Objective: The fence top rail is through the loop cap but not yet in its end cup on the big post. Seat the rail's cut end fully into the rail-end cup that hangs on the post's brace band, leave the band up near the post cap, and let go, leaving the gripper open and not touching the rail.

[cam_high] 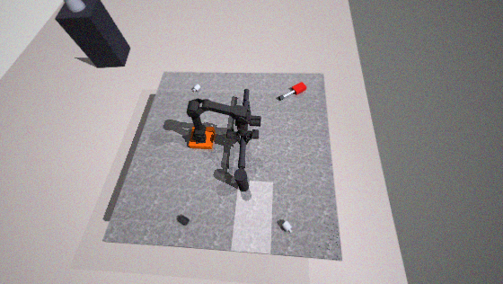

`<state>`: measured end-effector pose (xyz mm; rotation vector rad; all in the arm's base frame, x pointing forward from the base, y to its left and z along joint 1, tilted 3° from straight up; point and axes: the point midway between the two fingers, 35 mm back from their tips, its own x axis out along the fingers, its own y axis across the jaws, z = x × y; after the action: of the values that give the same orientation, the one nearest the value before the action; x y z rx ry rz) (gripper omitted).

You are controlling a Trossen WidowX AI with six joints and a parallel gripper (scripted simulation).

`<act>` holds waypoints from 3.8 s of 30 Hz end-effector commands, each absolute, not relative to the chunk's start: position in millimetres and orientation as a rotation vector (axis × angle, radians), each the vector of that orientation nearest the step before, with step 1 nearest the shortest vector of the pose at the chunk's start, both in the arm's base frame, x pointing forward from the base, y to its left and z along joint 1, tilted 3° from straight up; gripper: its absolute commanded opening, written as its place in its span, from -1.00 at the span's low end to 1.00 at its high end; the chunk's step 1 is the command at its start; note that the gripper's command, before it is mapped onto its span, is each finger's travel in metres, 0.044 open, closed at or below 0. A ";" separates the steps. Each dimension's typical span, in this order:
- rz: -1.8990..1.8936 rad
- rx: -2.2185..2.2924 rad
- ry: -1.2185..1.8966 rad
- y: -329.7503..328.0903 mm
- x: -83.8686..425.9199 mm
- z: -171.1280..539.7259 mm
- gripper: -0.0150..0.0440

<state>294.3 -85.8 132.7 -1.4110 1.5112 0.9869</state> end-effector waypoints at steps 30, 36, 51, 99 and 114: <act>0.999 -1.413 1.500 -88.8 297.2 130.2 -0.49; 0.999 -1.415 1.500 -89.6 297.7 130.8 -0.49; 0.999 -1.415 1.500 -90.8 298.6 133.2 -0.49; 1.013 -1.396 1.502 -105.9 297.1 135.0 -0.49; 1.012 -1.396 1.502 -113.1 298.5 139.2 -0.49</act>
<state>294.8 -101.0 130.0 -1.3687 1.4865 1.0485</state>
